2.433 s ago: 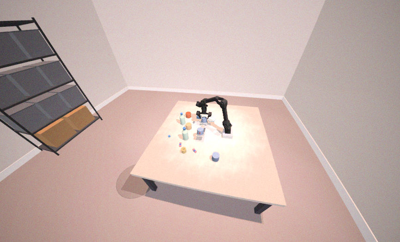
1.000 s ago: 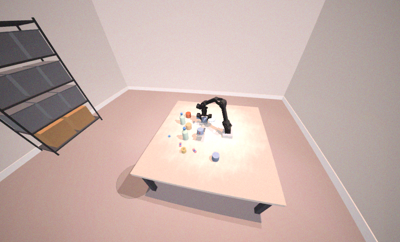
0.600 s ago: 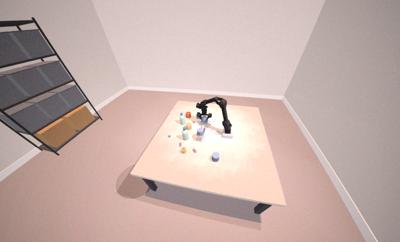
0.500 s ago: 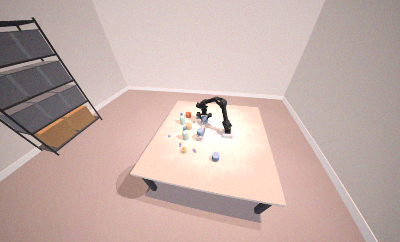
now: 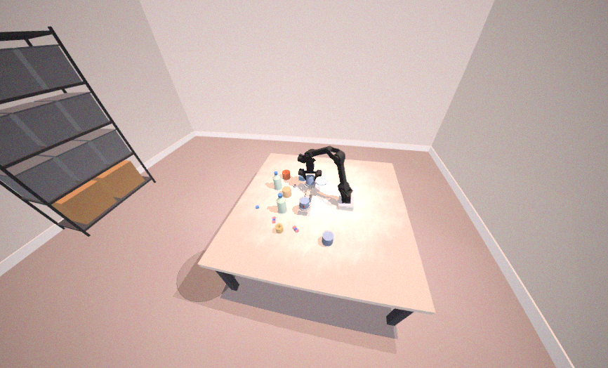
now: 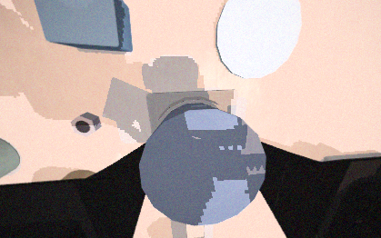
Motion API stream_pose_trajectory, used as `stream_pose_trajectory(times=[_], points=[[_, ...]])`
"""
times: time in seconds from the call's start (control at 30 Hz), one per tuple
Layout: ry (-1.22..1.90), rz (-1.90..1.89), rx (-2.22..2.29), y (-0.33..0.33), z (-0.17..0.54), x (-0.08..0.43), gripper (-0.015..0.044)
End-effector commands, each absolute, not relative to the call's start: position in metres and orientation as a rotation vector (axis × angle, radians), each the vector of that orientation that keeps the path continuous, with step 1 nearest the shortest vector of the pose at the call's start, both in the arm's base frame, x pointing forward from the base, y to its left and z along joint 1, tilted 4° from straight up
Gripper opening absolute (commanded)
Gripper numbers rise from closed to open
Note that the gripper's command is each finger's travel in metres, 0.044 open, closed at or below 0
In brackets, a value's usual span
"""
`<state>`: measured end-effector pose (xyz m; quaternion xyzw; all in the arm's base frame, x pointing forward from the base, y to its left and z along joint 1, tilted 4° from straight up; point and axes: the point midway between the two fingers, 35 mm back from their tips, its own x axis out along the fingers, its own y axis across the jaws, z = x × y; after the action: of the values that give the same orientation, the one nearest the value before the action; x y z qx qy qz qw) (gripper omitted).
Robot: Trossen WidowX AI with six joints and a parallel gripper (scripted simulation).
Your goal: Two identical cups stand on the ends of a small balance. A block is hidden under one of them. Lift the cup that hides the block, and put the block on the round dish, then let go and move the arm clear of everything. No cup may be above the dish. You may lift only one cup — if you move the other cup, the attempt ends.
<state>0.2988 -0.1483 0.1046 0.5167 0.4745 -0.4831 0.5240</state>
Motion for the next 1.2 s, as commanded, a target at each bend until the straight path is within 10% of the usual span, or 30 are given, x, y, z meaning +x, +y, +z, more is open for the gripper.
stream_pose_trajectory(times=[0.0, 1.17], points=[[1.112, -1.151, 1.236, -0.151, 0.116, 0.302, 0.0], [1.111, -1.151, 1.236, -0.15, 0.16, 0.298, 0.0]])
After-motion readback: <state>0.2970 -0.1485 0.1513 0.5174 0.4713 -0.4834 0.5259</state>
